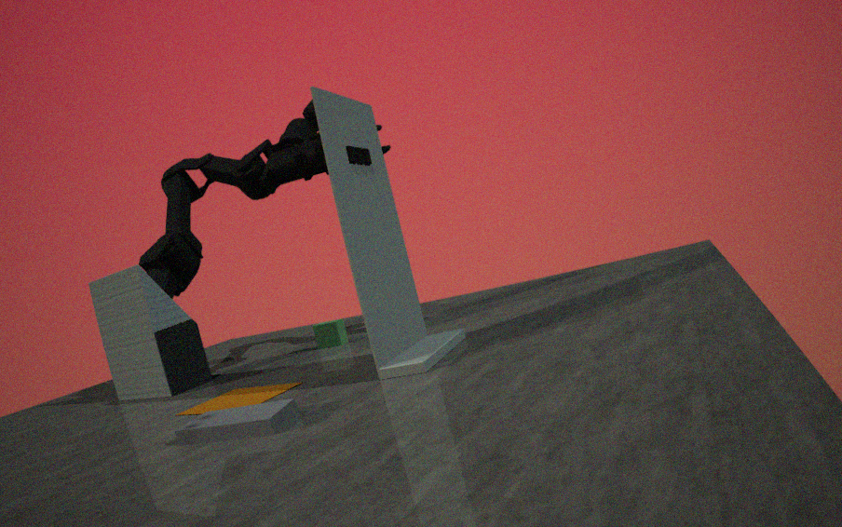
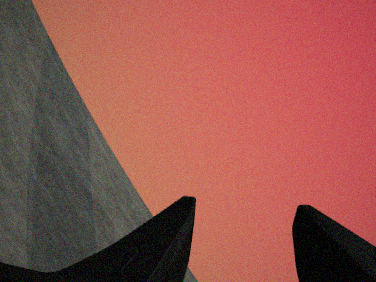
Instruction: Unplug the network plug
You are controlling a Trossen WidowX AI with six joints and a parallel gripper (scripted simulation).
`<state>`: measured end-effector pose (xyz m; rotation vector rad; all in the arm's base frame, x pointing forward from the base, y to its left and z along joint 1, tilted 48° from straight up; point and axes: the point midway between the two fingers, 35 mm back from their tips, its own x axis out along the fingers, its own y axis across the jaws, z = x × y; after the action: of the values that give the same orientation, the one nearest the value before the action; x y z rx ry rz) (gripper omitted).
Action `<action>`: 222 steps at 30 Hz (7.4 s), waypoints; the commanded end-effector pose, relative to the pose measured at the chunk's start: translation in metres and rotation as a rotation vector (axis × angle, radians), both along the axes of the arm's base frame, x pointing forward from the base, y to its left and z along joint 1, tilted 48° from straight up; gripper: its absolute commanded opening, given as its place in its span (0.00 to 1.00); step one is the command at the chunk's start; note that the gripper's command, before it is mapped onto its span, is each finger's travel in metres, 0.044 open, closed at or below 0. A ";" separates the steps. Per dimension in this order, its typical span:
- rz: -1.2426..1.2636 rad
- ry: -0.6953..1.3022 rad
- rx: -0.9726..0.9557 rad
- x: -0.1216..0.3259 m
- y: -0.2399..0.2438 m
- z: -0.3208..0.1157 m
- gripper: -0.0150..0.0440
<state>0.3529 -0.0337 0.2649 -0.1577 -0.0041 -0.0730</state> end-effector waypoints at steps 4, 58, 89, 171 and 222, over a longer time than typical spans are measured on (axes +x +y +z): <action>-0.027 0.041 -0.094 0.011 -0.019 -0.039 0.52; -0.143 0.240 -0.536 -0.023 -0.095 -0.194 0.52; -0.157 0.230 -0.561 0.022 -0.098 -0.191 0.52; -0.156 0.232 -0.561 -0.014 -0.095 -0.194 0.25; -0.148 0.262 -0.553 -0.042 -0.096 -0.196 0.25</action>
<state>0.3104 -0.1290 0.0678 -0.7194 0.2523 -0.1984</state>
